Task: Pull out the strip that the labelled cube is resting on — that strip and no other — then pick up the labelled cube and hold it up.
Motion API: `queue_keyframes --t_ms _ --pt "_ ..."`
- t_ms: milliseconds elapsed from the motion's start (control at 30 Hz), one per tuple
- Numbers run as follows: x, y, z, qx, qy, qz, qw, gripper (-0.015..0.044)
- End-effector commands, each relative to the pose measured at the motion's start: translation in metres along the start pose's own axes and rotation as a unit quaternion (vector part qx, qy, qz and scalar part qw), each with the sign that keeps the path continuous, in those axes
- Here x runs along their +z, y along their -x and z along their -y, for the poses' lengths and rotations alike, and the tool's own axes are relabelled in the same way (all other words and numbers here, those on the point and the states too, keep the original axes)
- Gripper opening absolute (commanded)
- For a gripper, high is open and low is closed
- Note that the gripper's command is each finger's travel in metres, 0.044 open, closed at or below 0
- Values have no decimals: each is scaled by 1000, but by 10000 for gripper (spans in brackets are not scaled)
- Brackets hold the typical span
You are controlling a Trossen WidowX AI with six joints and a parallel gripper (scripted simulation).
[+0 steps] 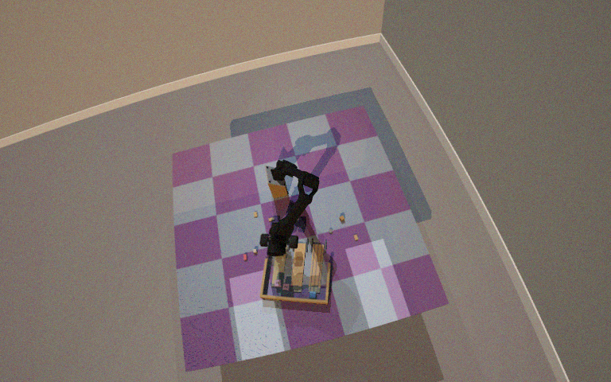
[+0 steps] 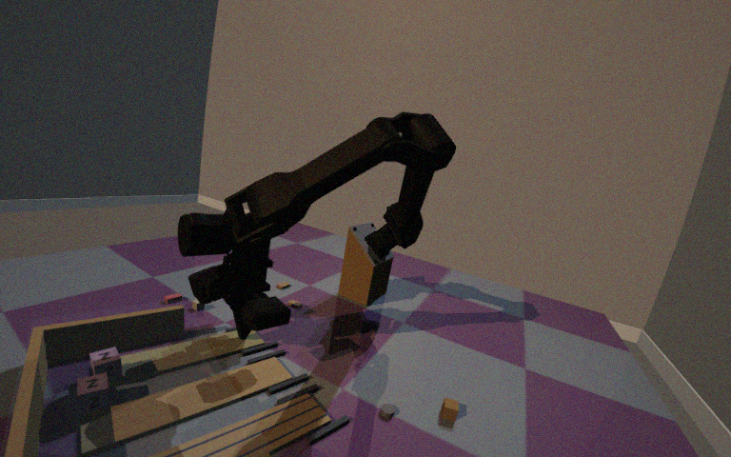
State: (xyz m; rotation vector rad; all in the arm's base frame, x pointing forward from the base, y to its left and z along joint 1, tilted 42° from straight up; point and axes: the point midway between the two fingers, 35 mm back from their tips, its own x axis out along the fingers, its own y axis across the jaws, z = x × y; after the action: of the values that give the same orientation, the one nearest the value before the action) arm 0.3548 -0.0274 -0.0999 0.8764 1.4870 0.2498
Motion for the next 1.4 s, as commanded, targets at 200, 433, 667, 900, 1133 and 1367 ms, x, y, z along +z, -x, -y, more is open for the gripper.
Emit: queue_keyframes --t_ms 200,433,667,900,1133,1367 --pt "-22 -5 0 1 -4 -10 1000 0" --pt "-32 -5 0 1 -4 -11 1000 0" --pt "-43 -6 0 1 -5 -11 1000 0" --pt "-54 -6 0 1 -5 -11 1000 0" --pt "-64 -6 0 1 -5 -11 1000 0" --pt "-74 -6 0 1 -5 -12 1000 0"
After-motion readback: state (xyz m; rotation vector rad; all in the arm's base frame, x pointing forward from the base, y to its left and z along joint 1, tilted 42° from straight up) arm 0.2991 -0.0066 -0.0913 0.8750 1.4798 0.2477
